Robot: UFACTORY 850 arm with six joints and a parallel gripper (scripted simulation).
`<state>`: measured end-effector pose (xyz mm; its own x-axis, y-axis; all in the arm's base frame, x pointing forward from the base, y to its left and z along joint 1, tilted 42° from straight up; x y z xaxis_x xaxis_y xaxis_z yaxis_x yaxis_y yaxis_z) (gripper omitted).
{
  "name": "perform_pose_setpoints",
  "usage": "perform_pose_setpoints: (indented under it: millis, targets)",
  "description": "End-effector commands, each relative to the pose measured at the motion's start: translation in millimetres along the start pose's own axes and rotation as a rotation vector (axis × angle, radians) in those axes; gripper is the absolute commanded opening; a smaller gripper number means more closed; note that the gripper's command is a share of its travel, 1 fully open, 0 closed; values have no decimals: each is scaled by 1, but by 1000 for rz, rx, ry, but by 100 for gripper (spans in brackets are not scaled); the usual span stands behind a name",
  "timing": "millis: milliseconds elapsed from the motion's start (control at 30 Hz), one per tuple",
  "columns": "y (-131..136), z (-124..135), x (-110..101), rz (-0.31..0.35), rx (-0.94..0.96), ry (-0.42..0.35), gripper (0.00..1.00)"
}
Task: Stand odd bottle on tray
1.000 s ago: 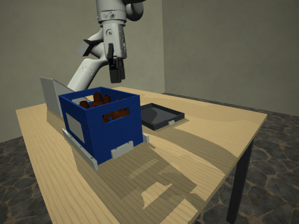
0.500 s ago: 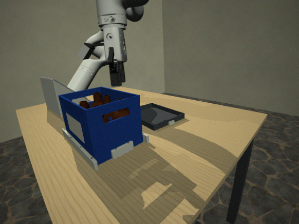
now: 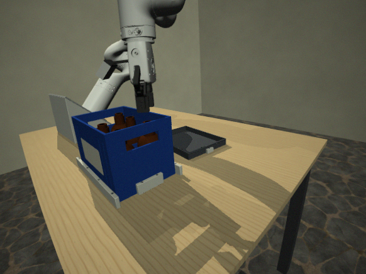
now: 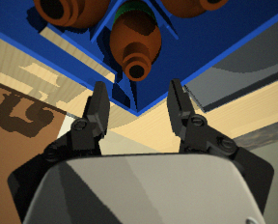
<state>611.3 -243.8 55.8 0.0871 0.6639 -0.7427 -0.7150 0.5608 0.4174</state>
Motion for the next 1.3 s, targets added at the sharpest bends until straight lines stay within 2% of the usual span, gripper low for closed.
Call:
perform_pose_setpoints:
  millis: [0,500,1267]
  targets:
    - [-1,0,2,-2,-1,-1,65]
    - [-1,0,13,-2,-1,-1,65]
    - [-1,0,14,-2,-1,-1,65]
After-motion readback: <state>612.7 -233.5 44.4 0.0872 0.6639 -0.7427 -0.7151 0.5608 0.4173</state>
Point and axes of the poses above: the point where the finger pads meet when closed, its own x axis out along the fingers, its own y axis across the jaws, z = x × y, the point moved 2 cm from there along -x, back along the fingers, and after that the axes turned 10 degrees about -x, right-handed, at the moved point
